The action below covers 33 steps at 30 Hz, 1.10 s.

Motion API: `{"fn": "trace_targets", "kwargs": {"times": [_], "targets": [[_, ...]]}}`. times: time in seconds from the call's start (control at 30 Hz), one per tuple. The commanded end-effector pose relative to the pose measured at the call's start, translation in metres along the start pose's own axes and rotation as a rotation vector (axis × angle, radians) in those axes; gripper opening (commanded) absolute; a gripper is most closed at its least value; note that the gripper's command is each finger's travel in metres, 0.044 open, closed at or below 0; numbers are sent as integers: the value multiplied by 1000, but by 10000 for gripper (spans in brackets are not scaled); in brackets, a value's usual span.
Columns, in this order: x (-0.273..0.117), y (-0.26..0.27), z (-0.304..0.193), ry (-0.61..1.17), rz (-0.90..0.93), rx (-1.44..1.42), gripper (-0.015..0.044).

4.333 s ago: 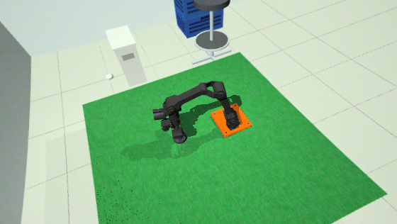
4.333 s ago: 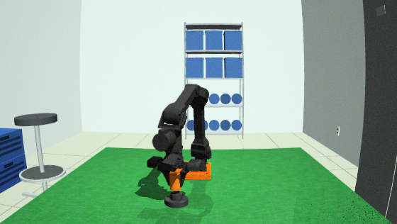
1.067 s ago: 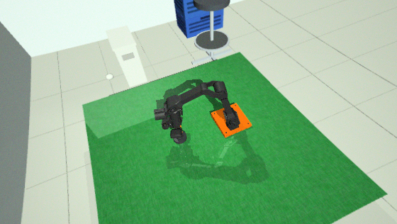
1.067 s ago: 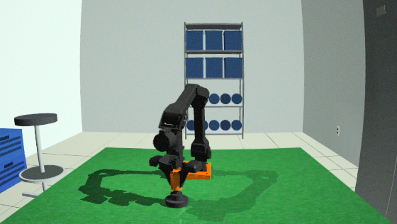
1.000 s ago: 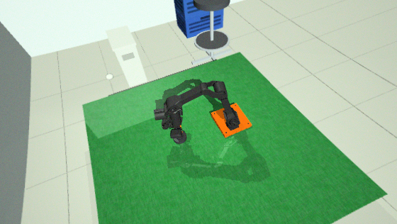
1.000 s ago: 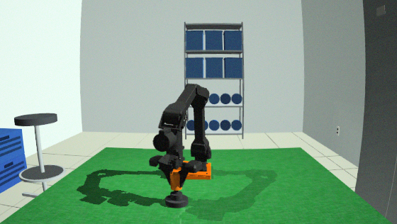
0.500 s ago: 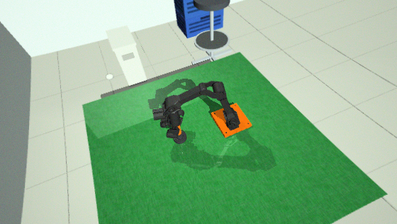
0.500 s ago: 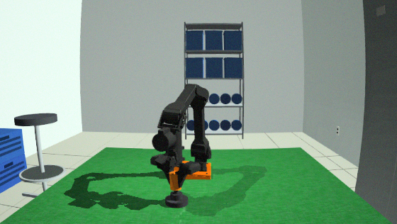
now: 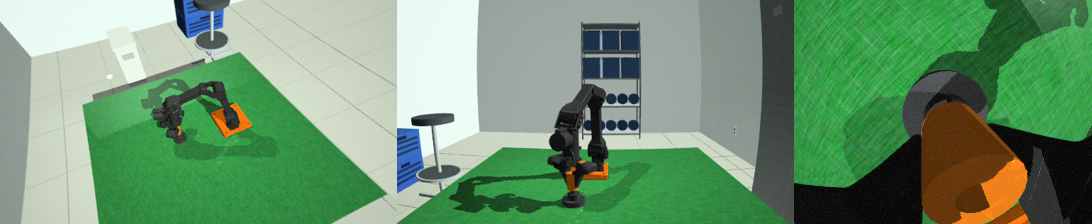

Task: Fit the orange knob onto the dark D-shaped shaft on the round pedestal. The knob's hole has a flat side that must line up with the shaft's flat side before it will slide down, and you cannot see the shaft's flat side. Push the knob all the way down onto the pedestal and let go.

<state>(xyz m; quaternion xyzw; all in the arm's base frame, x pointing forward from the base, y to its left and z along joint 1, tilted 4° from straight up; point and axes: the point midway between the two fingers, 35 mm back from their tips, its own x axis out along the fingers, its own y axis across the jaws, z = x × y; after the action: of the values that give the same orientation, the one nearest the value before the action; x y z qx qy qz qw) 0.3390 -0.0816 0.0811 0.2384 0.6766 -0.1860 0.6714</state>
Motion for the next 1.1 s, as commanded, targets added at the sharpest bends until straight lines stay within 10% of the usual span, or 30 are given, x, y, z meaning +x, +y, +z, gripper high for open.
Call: {"fn": "trace_targets", "kwargs": {"times": [0.0, 1.07], "targets": [[1, -1, -1, -1, -4, 4, 0], [1, -3, -4, 0, -4, 4, 0]]}}
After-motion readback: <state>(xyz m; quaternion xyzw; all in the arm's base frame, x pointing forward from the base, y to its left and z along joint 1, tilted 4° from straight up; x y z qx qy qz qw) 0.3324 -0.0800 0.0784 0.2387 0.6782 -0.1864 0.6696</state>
